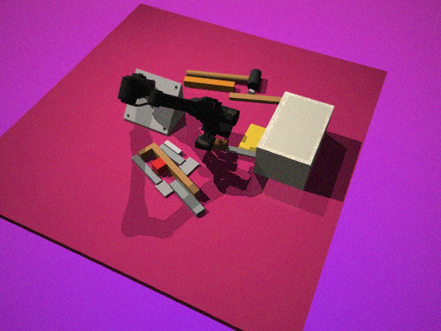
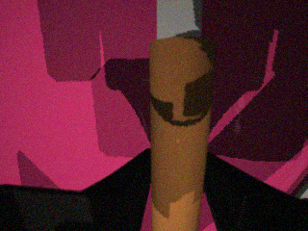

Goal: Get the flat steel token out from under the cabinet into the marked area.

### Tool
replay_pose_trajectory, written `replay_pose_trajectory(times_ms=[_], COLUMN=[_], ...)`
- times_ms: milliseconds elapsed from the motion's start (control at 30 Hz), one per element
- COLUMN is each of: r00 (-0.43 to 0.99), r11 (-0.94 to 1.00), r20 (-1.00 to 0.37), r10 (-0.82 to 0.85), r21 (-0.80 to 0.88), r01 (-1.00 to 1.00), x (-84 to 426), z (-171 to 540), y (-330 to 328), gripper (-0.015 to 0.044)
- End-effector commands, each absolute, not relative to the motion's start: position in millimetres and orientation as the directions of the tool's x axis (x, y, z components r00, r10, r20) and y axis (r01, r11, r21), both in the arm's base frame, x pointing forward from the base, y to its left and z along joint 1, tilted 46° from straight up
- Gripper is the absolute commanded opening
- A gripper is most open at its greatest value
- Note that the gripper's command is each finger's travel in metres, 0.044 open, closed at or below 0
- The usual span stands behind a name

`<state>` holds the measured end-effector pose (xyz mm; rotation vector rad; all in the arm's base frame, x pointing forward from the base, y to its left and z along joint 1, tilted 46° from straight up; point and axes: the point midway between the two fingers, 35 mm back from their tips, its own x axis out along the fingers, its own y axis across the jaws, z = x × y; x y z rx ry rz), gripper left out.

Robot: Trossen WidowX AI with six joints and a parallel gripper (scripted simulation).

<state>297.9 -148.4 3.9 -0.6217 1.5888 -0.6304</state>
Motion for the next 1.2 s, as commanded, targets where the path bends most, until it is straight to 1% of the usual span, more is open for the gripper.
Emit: replay_pose_trajectory(times_ms=[0,1167], r00=[-0.098,-0.096], r11=[0.703,0.703], r20=[-0.698,-0.698], r10=[-0.709,-0.709], r21=[-0.71,-0.71], r01=[-0.029,-0.028], x=[304.7,339.8], z=[3.6,1.5], y=[-149.0,-150.9], gripper=[0.0,0.0])
